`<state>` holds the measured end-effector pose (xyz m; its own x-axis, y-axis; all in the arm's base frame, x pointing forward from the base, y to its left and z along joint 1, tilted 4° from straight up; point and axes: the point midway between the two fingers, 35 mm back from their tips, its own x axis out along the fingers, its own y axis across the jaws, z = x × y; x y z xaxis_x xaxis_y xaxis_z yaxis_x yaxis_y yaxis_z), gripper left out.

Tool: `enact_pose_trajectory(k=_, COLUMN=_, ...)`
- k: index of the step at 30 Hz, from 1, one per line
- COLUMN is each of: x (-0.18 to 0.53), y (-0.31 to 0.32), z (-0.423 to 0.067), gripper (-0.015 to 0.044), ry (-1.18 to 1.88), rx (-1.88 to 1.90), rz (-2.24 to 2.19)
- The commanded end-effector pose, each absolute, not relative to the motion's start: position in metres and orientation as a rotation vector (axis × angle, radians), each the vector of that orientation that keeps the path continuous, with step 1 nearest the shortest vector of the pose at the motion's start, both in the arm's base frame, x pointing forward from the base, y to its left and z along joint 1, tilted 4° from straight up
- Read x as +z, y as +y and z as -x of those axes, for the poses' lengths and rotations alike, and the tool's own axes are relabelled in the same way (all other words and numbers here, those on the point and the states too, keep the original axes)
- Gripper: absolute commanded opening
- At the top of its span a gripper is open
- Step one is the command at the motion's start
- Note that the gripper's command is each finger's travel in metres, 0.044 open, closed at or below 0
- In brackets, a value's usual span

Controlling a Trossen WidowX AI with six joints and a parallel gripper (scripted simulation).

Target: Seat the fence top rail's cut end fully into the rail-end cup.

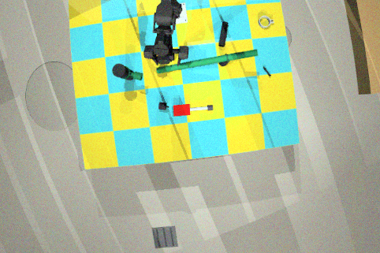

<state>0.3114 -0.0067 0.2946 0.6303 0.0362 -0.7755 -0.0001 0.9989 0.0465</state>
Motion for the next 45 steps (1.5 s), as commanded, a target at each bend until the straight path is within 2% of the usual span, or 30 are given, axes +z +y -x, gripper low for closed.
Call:
enact_pose_trajectory(k=1, x=0.280, y=-0.005, z=-0.294, gripper=0.0440, ry=0.968, rx=0.026, rz=-0.020)
enact_pose_trajectory(k=8, x=0.278, y=-0.015, z=-0.300, gripper=0.0440, ry=0.966, rx=0.072, rz=0.094)
enact_pose_trajectory(k=25, x=0.256, y=-0.150, z=-0.340, gripper=0.0440, ry=0.875, rx=0.597, rz=1.291)
enact_pose_trajectory(k=39, x=0.256, y=-0.152, z=-0.340, gripper=0.0440, ry=0.873, rx=0.603, rz=1.303)
enact_pose_trajectory(k=45, x=0.224, y=-0.152, z=-0.344, gripper=0.0440, ry=0.873, rx=0.603, rz=1.304)
